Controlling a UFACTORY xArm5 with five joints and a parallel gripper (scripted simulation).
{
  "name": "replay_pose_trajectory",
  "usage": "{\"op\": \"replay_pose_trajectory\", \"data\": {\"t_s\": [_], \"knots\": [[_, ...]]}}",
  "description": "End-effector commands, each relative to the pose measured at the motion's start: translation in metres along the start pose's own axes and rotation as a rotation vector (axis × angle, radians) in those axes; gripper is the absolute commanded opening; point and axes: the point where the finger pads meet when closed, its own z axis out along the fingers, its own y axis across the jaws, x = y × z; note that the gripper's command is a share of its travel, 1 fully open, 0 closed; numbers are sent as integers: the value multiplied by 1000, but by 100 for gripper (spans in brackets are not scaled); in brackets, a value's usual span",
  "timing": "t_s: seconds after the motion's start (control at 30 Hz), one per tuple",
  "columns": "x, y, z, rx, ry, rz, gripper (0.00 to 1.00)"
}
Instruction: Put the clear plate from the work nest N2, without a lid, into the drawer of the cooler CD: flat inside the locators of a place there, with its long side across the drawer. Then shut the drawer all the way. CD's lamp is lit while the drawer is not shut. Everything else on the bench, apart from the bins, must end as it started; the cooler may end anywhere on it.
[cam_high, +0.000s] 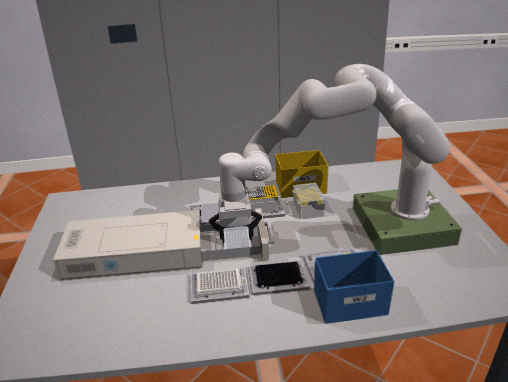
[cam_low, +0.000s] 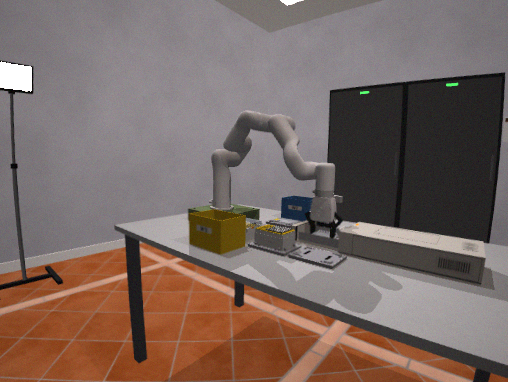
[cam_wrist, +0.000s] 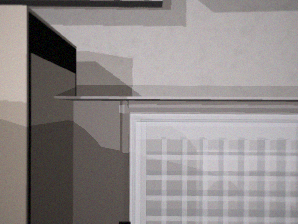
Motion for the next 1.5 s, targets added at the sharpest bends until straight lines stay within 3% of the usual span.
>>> {"op": "replay_pose_trajectory", "data": {"t_s": [0.0, 0.67, 0.7, 1.47], "knots": [[0, 2, -2, -6, -7, 0, 0], [0, 2, -2, -6, -7, 0, 0], [0, 2, -2, -6, -7, 0, 100], [0, 2, -1, -6, -7, 0, 100]]}}
